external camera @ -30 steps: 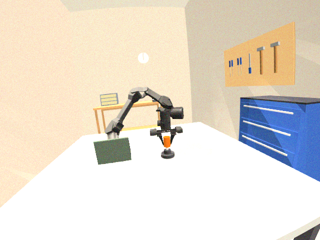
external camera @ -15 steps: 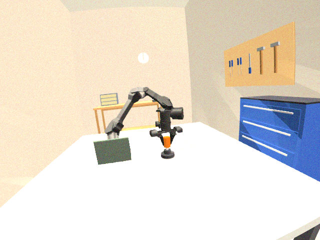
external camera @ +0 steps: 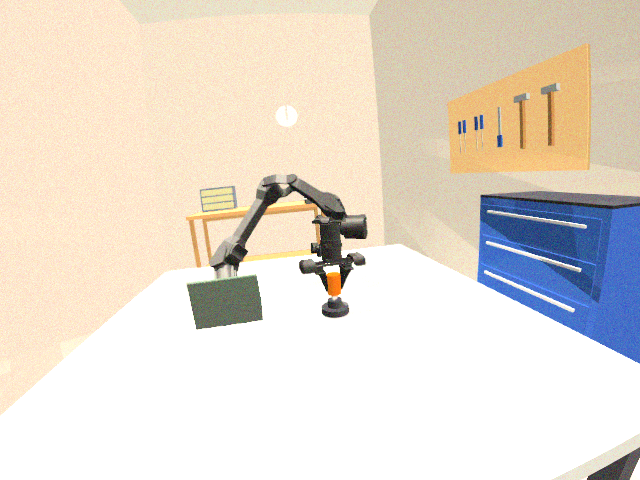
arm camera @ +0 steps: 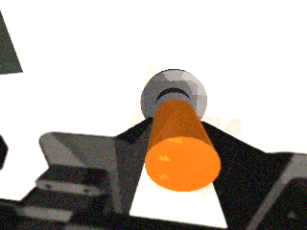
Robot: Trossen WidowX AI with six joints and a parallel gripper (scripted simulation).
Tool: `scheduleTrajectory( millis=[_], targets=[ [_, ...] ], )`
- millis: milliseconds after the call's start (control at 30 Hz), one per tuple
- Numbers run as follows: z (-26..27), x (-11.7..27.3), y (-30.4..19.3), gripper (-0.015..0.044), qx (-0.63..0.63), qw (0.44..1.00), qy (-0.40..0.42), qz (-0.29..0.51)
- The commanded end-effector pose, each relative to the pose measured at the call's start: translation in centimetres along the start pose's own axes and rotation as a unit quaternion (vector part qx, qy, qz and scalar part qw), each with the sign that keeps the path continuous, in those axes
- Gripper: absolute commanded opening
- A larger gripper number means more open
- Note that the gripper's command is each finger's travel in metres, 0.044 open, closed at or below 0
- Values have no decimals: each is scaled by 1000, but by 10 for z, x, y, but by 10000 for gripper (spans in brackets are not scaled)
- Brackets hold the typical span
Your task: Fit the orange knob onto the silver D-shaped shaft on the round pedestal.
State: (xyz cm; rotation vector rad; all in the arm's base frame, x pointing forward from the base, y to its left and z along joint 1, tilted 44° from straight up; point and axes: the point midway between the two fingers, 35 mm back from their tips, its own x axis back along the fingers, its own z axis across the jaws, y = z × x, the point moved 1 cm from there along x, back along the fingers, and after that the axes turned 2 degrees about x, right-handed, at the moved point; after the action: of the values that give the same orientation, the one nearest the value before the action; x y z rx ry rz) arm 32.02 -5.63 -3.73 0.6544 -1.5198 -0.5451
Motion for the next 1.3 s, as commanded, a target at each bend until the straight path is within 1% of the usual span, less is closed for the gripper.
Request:
scheduleTrajectory(
  millis=[0, 300, 533, 1267],
  targets=[
    [0, -1, 0, 0, 2, 1000, -1, -1],
    [-1, 5, 0, 0, 7, 1000, -1, 0],
    [-1, 2, 0, 0, 107, 994, -1, 0],
    [-1, 0, 0, 0, 107, 994, -1, 0]
  ],
)
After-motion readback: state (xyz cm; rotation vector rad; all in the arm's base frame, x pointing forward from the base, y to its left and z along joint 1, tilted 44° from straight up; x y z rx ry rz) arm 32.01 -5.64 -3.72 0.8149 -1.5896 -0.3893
